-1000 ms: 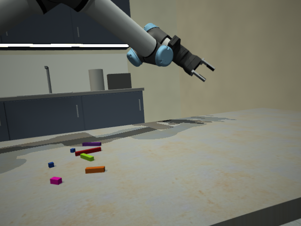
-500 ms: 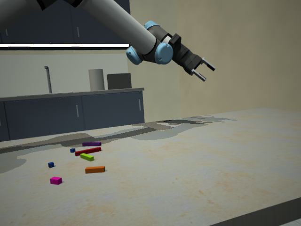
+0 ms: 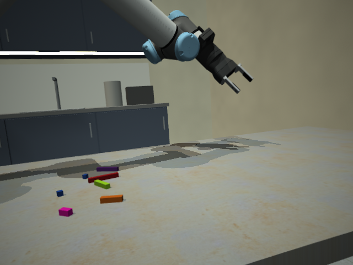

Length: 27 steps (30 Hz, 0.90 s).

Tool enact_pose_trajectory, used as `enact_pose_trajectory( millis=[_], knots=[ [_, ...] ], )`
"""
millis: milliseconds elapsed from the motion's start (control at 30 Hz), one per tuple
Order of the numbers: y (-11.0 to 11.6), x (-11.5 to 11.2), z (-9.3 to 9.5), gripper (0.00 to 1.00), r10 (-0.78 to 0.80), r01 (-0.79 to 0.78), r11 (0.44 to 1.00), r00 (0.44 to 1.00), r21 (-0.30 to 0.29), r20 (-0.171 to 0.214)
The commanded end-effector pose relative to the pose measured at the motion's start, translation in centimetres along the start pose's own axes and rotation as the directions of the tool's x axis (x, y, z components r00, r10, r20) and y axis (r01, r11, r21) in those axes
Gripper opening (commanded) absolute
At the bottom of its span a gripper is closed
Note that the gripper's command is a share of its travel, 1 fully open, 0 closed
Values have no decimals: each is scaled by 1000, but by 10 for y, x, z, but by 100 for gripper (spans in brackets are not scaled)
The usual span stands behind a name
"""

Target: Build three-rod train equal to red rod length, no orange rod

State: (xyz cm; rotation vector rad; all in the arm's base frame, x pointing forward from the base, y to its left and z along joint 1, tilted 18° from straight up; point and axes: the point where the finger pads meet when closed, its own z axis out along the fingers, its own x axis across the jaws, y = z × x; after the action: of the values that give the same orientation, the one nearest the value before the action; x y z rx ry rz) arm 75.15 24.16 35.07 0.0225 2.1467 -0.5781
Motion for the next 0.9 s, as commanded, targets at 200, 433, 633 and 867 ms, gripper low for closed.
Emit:
enact_pose_trajectory(
  millis=[200,433,633,867],
  knots=[
    [-68,53,-12,100,-84,77,995,989,-60,-119],
    [-115,117,-31,100,-146,120,984,965,-128,-219],
    [-135,155,-43,100,-175,133,977,948,-168,-268],
    [-163,235,-70,100,-220,136,960,910,-246,-352]
  ],
)
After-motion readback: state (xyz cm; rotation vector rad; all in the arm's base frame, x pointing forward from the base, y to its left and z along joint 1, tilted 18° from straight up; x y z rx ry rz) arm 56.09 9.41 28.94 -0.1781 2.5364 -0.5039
